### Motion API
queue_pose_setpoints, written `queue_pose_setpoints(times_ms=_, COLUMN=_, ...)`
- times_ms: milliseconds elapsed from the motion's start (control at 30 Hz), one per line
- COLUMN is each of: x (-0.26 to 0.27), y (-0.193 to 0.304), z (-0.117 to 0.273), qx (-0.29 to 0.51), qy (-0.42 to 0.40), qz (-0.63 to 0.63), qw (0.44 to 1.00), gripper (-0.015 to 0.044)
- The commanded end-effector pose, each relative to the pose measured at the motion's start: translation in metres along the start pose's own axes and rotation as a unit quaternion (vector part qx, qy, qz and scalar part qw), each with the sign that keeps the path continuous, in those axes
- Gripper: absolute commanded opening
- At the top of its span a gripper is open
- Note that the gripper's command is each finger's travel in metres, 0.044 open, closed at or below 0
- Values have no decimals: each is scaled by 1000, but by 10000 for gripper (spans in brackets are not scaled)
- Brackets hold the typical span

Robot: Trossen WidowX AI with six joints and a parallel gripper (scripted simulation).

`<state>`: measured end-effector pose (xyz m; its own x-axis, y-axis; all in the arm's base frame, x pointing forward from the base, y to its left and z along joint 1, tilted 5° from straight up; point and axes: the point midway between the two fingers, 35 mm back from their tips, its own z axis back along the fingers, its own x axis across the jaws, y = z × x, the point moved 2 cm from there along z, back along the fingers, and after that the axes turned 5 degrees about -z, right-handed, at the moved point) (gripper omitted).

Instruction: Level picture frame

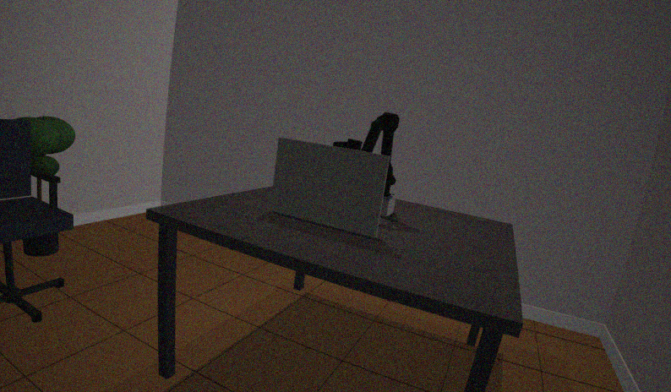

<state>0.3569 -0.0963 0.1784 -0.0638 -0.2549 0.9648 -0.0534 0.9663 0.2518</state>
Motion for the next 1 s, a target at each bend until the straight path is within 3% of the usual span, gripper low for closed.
queue_pose_setpoints(times_ms=0, x=6, y=1, z=1, qx=0, qy=-11, qz=7, qw=1000, gripper=0)
queue_pose_setpoints(times_ms=967, x=1, y=0, z=0, qx=0, qy=-11, qz=7, qw=1000, gripper=0)
